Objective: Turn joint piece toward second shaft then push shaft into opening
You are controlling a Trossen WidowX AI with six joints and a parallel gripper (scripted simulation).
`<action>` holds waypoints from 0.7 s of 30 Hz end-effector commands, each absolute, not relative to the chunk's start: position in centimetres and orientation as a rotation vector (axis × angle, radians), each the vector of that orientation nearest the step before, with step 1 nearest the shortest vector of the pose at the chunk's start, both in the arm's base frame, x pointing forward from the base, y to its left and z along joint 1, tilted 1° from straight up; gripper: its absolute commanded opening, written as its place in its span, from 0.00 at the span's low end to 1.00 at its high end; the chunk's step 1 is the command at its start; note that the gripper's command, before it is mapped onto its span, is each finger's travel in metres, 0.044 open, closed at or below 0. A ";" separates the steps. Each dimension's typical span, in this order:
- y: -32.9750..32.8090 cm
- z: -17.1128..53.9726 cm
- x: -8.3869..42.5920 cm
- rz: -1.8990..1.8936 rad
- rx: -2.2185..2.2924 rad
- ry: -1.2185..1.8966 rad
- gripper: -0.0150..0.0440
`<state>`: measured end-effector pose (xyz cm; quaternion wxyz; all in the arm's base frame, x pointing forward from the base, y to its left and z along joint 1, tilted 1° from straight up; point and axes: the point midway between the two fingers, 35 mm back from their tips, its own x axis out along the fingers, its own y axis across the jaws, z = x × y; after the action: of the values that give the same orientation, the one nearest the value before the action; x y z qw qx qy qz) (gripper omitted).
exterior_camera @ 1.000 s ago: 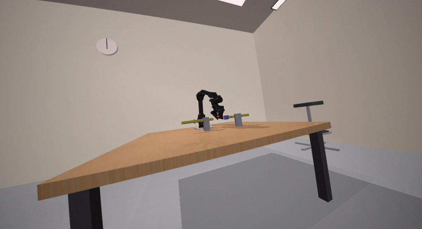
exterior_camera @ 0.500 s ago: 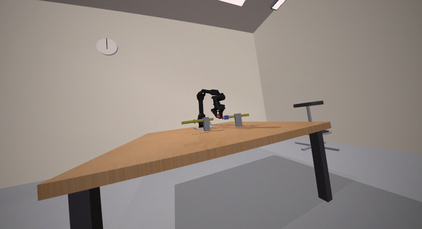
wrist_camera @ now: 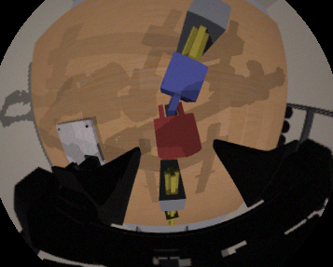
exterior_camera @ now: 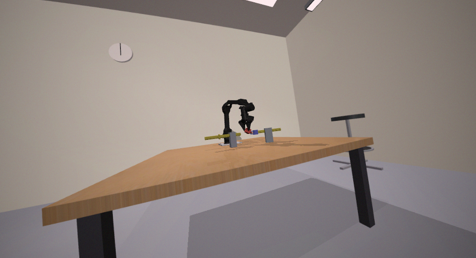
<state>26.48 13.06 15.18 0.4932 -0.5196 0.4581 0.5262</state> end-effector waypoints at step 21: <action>12.4 27.4 25.6 0.706 -0.676 1.195 1.00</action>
<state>25.92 12.63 26.17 0.6975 -0.3311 0.5362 0.3412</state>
